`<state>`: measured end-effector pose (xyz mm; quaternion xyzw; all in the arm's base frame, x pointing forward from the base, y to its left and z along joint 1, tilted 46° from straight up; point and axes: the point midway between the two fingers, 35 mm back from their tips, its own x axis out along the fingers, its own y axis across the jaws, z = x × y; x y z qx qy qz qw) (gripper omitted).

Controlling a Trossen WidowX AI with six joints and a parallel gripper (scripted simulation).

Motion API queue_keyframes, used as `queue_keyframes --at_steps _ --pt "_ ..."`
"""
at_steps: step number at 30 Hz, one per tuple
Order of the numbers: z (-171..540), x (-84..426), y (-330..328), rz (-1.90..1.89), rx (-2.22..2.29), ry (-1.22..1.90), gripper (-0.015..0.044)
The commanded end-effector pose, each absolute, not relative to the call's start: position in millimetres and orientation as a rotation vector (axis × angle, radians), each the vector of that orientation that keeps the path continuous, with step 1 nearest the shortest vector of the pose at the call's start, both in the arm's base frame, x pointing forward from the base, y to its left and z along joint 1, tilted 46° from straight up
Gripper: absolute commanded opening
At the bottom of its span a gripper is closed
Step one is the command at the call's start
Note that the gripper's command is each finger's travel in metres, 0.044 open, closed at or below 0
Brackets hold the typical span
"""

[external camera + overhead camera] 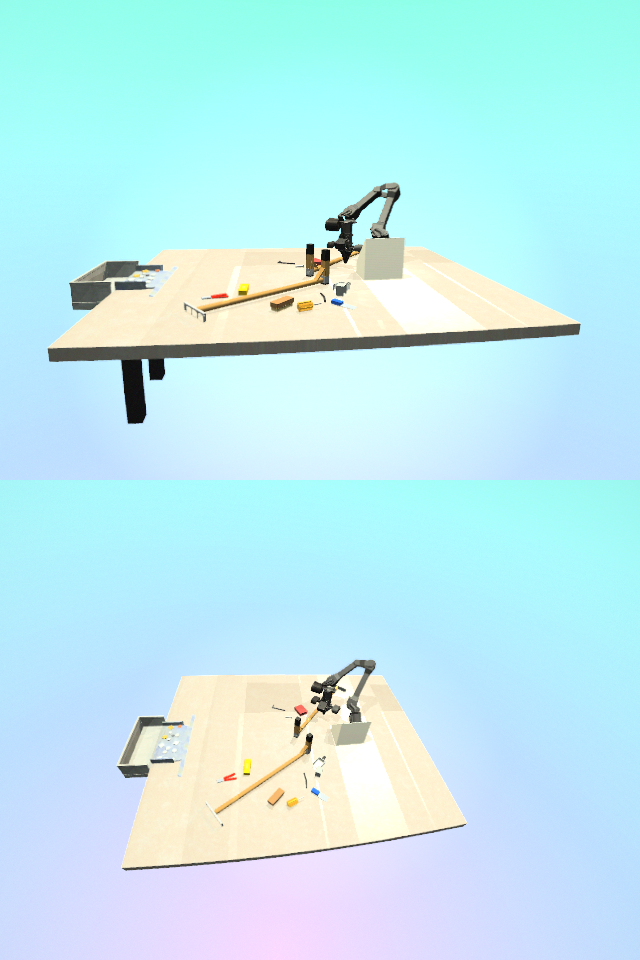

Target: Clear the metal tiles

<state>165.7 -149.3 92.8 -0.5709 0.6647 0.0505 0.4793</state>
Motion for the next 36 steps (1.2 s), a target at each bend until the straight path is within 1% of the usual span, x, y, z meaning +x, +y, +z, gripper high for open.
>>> queue_keyframes --at_steps 1,36 --pt "92 167 -151 0.131 -1.395 1.624 0.0000" --pt "112 194 -162 0.128 -1.396 1.623 0.0000"
